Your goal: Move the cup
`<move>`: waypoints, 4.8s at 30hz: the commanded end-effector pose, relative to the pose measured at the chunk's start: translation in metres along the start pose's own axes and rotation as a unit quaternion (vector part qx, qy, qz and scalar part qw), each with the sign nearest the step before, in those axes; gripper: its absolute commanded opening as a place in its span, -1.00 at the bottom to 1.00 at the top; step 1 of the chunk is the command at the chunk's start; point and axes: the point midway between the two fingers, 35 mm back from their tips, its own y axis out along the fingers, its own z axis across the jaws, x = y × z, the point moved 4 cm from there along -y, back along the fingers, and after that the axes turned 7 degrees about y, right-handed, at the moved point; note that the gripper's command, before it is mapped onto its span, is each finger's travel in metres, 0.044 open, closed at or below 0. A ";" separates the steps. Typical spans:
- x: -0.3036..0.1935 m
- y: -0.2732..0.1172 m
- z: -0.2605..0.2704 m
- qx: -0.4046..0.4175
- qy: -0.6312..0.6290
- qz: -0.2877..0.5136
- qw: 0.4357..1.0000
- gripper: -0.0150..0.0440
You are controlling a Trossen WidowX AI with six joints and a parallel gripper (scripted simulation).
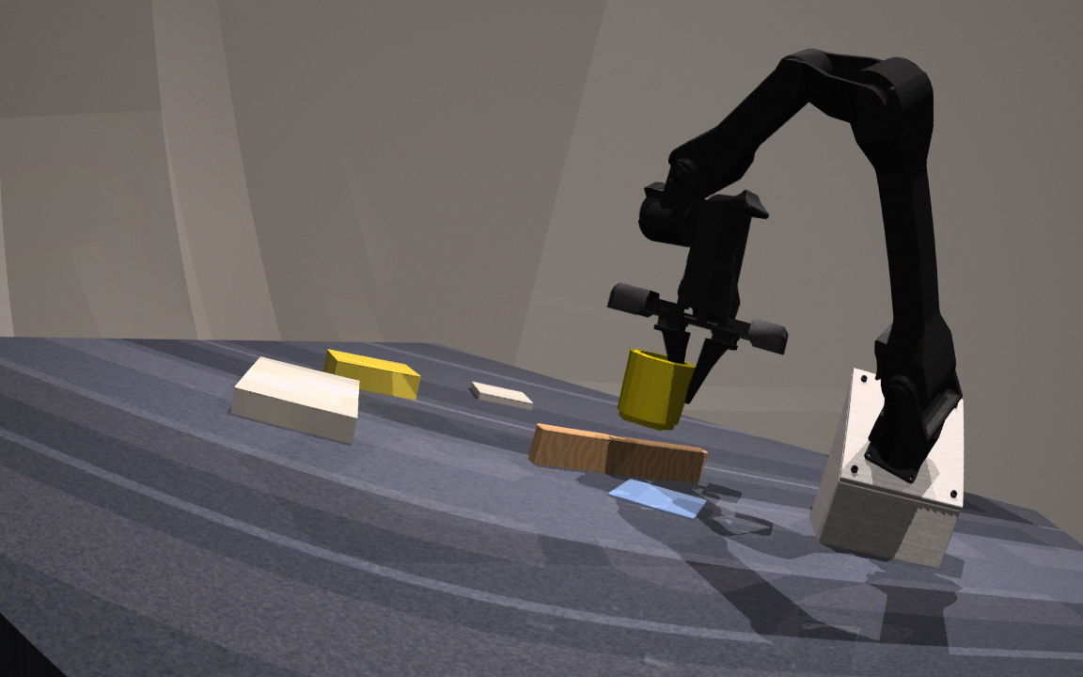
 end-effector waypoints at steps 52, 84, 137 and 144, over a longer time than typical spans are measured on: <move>0.063 -0.006 0.075 0.004 -0.005 -0.005 1.000 -0.49; 0.076 0.028 0.090 0.004 -0.006 -0.005 1.000 -0.49; 0.078 0.027 0.092 0.004 -0.008 -0.007 1.000 0.01; 0.077 0.014 0.091 0.004 -0.007 -0.006 1.000 0.01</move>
